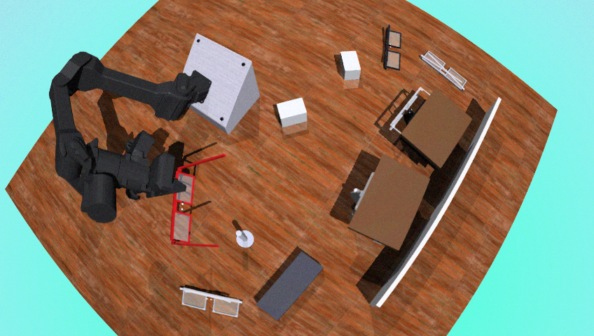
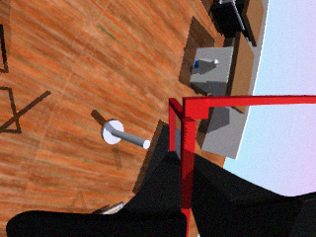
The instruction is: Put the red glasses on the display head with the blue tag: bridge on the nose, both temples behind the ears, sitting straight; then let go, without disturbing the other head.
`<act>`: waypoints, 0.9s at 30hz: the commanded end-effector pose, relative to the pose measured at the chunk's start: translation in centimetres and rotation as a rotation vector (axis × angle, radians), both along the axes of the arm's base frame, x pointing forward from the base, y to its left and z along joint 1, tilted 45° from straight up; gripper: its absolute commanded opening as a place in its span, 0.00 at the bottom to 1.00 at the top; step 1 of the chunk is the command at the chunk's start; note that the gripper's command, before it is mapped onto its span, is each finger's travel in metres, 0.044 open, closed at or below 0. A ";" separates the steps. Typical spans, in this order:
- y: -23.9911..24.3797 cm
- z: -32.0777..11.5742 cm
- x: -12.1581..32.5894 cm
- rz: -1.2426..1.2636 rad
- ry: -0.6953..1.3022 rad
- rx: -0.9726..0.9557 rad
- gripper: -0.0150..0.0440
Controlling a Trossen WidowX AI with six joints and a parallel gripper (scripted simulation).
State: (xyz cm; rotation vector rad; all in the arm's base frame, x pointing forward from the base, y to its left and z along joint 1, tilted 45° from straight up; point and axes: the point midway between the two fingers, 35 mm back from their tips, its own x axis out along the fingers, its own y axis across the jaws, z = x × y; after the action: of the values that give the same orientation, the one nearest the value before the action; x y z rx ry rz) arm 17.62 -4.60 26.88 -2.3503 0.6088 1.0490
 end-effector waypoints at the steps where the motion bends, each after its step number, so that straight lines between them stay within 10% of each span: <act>1: 0.0 0.0 0.1 -0.004 0.002 0.002 0.25; 27: 0.5 -2.3 2.5 -0.109 0.109 0.078 0.25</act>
State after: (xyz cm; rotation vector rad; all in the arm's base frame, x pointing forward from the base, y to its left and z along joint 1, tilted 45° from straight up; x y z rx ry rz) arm 19.34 -4.25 25.39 -2.2264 0.6796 1.1043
